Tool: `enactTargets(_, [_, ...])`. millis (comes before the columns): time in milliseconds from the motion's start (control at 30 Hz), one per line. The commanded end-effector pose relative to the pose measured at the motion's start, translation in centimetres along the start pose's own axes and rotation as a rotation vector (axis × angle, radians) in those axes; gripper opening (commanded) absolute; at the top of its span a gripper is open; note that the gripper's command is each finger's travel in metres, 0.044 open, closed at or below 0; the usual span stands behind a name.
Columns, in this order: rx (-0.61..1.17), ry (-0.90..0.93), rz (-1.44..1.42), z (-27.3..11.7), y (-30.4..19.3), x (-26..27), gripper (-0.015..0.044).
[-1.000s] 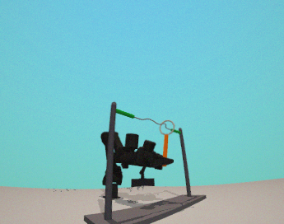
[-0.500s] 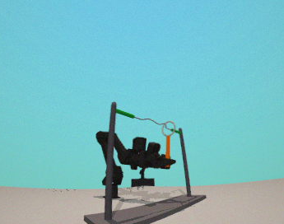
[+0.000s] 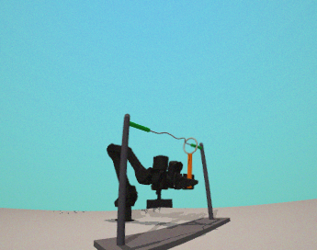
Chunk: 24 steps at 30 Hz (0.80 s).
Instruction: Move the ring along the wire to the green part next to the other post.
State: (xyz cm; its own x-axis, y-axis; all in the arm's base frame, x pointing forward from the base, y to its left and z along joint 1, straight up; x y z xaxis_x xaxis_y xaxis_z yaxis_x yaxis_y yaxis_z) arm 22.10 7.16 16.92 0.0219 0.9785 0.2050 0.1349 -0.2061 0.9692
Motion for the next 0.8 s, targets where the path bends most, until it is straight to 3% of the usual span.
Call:
enactTargets(0, [-0.015, -0.008, 0.013, 0.1, 0.2, 0.8, -0.0150])
enactTargets(767, [-0.017, -0.014, 0.016, 0.2, -0.2, 3.1, -0.0150])
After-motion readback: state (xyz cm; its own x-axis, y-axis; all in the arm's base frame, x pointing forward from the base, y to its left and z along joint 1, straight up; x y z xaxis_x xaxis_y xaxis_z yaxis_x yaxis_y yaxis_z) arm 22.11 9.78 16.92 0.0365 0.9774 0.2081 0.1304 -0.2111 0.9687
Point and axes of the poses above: the point midway between the two fingers, 35 mm back from their tips, its own z axis out along the fingers, its own x axis across the jaws, y = z × x, the point moved 9 cm from there along -z, back along the fingers, and after that the axes turned 12 degrees about z, right-handed, at the moved point
